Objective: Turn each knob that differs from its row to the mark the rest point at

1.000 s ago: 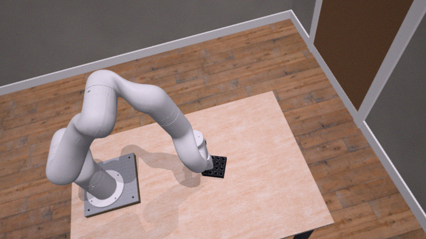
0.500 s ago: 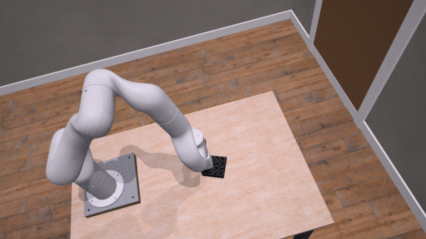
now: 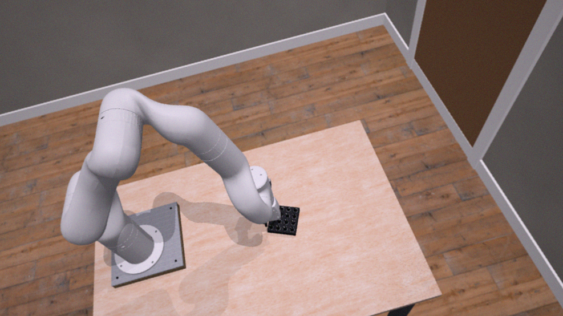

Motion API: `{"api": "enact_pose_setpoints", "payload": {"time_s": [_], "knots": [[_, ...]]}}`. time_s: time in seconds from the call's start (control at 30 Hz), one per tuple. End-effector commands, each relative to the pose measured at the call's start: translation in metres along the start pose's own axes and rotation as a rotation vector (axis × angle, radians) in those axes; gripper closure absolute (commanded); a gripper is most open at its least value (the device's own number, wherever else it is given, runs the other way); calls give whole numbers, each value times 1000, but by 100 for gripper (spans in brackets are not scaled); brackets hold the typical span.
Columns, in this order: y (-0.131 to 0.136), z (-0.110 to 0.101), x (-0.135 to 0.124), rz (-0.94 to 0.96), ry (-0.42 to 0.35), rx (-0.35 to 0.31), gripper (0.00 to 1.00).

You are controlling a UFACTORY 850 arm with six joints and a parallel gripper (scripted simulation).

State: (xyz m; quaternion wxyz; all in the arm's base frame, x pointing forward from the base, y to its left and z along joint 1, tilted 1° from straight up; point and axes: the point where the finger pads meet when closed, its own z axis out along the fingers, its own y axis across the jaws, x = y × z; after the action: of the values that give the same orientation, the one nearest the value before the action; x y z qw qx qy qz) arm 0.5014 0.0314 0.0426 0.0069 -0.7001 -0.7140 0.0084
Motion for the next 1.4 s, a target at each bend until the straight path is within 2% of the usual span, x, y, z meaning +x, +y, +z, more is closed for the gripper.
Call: {"api": "enact_pose_setpoints", "payload": {"time_s": [0.0,0.3,0.47,0.6,1.37], "knots": [[1,-1,0,0,0,-2,81],[1,-2,0,3,0,-2,81],[27,-17,15,173,0,-2,81],[33,-21,19,217,1,-2,81],[33,-22,19,219,1,-2,81]]}}
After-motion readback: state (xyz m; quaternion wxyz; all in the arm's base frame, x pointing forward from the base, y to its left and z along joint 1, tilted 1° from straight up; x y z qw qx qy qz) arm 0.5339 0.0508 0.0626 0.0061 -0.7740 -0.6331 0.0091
